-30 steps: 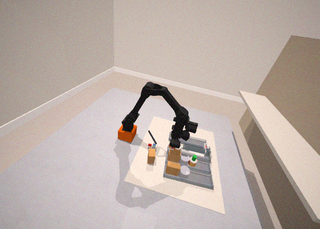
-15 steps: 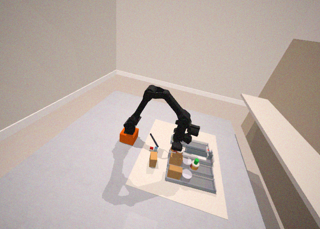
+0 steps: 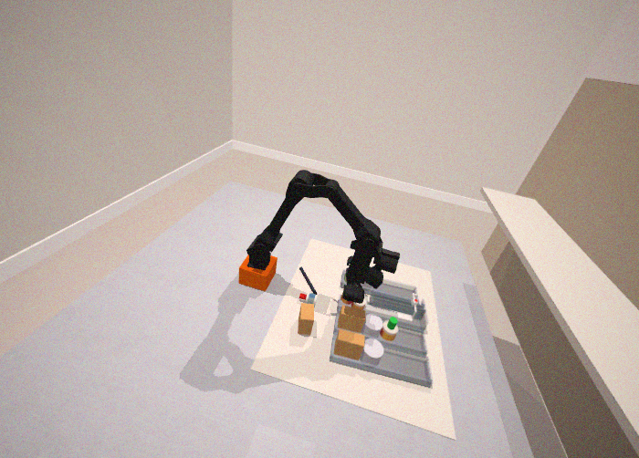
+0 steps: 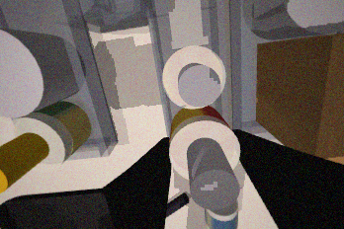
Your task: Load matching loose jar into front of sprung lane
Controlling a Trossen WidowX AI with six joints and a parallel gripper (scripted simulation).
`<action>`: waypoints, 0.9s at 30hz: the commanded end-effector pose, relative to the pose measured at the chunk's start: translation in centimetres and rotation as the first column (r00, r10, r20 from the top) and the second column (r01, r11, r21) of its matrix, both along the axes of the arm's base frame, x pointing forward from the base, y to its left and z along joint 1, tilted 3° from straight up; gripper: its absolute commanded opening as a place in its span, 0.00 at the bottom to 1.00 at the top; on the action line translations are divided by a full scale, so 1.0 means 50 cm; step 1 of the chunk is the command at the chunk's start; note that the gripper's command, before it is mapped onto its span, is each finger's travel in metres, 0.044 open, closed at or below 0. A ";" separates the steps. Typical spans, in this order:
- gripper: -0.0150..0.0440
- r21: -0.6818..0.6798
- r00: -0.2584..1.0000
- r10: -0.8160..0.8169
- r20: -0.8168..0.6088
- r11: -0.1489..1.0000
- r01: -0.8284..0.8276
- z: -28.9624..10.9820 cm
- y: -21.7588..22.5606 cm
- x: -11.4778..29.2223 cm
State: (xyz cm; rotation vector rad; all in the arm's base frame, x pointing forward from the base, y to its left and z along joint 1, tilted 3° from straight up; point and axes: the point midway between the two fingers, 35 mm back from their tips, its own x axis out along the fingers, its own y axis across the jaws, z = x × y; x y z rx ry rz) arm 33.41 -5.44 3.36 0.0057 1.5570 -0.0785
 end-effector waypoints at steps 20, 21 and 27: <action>0.25 -0.002 0.999 -0.002 0.032 1.000 0.002 0.008 -0.002 0.023; 0.25 -0.002 0.999 -0.002 0.032 1.000 0.002 0.008 -0.002 0.023; 0.25 -0.002 0.999 -0.002 0.032 1.000 0.002 0.008 -0.002 0.025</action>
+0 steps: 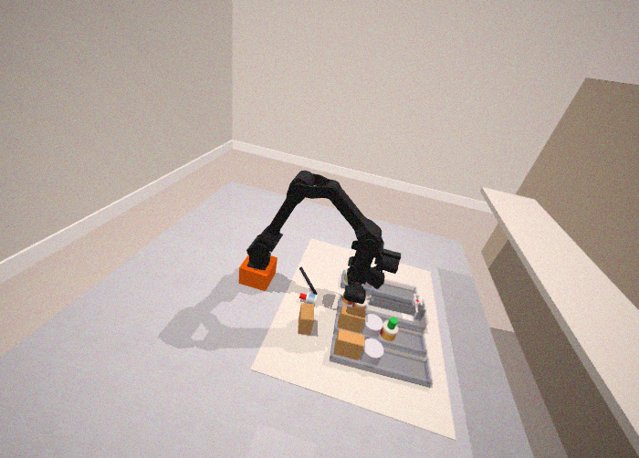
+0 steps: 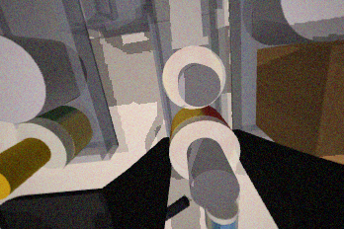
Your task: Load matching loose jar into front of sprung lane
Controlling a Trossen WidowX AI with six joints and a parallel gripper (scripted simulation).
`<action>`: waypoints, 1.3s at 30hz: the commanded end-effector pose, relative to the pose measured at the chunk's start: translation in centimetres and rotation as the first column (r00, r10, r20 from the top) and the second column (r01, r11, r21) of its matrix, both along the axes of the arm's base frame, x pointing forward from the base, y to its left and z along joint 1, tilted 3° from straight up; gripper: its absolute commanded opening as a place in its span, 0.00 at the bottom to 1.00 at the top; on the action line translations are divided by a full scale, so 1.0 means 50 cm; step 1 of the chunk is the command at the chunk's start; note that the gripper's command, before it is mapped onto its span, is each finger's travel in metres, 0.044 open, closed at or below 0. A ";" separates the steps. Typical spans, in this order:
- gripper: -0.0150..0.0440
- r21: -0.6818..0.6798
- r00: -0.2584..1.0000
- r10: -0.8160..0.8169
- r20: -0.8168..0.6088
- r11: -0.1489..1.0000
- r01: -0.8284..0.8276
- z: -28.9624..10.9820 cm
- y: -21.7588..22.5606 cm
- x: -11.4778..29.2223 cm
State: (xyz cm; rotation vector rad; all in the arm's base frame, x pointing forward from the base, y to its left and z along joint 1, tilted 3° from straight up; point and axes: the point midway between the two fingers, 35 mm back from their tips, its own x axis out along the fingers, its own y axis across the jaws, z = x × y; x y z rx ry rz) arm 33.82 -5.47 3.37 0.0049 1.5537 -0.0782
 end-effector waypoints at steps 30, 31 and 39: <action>0.25 -0.001 1.000 -0.003 0.029 1.000 0.003 -0.006 -0.002 0.018; 0.25 -0.001 1.000 -0.003 0.029 1.000 0.003 -0.007 -0.002 0.018; 0.25 -0.001 1.000 -0.003 0.029 1.000 0.003 -0.012 -0.002 0.018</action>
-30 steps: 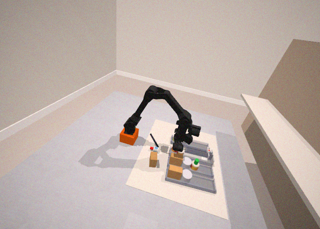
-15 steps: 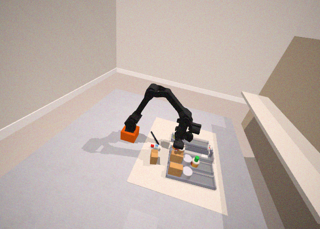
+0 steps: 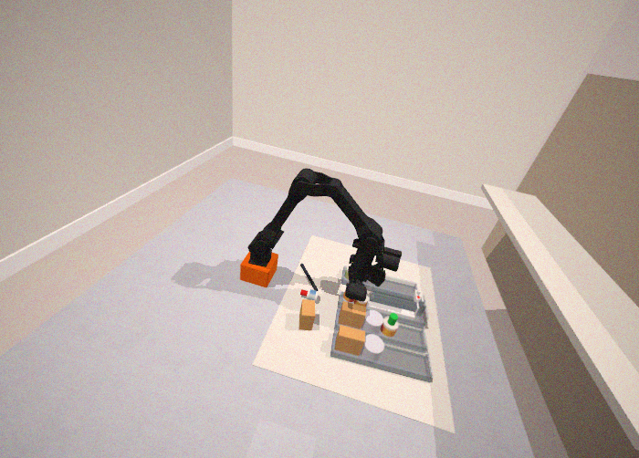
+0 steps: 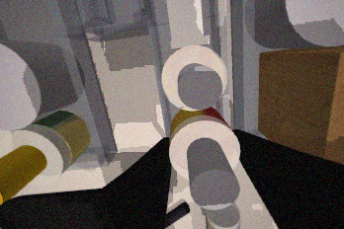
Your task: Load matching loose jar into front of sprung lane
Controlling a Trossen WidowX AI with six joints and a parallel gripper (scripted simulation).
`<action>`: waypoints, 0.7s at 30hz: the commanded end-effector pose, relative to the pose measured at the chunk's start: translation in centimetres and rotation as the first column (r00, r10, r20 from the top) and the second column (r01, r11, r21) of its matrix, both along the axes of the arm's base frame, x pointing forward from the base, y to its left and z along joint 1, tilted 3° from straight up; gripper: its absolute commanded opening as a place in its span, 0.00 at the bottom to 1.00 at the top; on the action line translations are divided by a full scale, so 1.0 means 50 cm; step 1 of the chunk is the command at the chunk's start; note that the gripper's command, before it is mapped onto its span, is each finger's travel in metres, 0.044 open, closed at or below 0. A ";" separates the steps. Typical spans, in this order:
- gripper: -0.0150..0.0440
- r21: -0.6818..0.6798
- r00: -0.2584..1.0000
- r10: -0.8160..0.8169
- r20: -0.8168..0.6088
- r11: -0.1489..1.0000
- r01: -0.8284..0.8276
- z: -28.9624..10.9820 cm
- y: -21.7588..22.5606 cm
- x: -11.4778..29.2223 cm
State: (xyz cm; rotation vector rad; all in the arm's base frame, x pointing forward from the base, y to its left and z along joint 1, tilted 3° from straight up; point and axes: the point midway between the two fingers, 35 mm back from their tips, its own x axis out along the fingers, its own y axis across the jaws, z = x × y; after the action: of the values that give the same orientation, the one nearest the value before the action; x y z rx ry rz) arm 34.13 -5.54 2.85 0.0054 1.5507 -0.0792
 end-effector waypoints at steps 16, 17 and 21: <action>0.25 -0.001 1.000 -0.002 0.026 1.000 0.002 -0.010 -0.001 0.011; 0.25 -0.001 1.000 -0.002 0.026 1.000 0.002 -0.011 -0.001 0.011; 0.25 -0.001 1.000 -0.002 0.026 1.000 0.002 -0.013 -0.001 0.011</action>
State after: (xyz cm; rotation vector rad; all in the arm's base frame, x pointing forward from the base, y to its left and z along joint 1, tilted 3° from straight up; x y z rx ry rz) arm 34.12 -5.57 2.28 0.0060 1.5495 -0.0800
